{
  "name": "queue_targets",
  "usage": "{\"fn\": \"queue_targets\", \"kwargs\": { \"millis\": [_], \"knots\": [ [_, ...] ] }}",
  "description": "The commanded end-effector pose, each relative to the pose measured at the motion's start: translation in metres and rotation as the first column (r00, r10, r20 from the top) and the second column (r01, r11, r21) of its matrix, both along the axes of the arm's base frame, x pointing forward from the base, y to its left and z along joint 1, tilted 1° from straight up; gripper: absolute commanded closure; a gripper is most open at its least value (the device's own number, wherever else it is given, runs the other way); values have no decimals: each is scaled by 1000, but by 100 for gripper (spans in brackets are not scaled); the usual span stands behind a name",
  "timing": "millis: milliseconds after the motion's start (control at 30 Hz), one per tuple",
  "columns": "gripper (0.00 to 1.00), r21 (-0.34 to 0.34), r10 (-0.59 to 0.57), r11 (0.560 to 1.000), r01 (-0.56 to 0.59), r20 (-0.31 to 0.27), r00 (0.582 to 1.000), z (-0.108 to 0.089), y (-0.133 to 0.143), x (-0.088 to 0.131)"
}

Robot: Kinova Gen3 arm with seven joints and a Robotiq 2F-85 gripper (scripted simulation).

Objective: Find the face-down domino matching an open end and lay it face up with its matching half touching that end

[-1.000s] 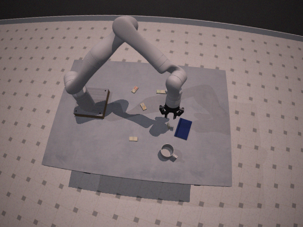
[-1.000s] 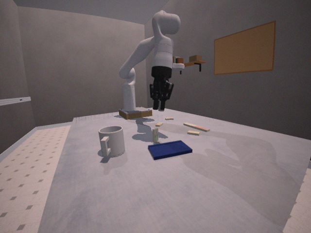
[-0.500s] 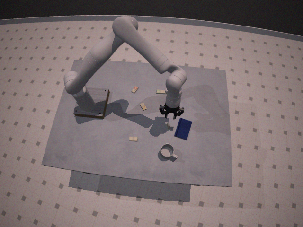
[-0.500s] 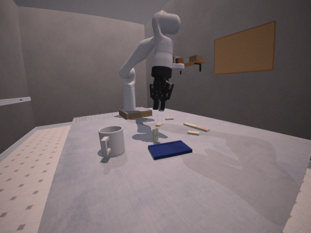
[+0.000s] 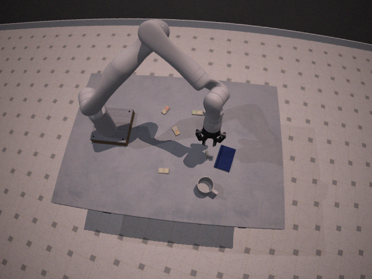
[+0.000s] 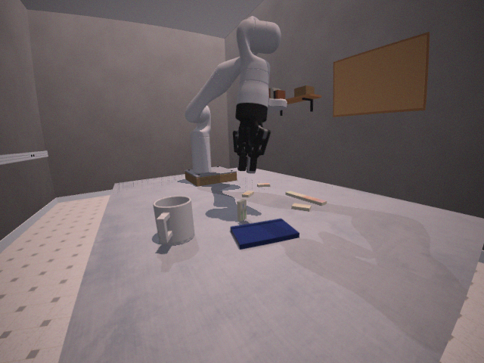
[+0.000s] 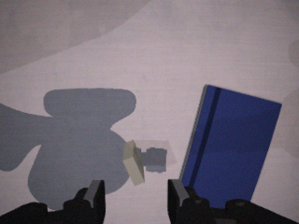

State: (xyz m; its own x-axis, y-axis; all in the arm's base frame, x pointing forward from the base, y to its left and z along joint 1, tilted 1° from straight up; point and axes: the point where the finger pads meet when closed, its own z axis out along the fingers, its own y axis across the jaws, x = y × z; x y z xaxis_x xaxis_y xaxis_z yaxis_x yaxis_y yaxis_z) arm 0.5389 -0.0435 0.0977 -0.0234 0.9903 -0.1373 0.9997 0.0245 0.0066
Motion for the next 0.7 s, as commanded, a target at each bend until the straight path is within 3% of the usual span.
{"fn": "queue_targets", "kwargs": {
  "millis": [0, 367, 667],
  "knots": [
    [53, 0, 0, 1000, 0, 2, 1000, 1, 0, 1],
    [53, 5, -33, 999, 33, 5, 999, 0, -1, 0],
    [53, 37, -273, 961, 273, 19, 962, -7, -4, -2]
  ]
}}
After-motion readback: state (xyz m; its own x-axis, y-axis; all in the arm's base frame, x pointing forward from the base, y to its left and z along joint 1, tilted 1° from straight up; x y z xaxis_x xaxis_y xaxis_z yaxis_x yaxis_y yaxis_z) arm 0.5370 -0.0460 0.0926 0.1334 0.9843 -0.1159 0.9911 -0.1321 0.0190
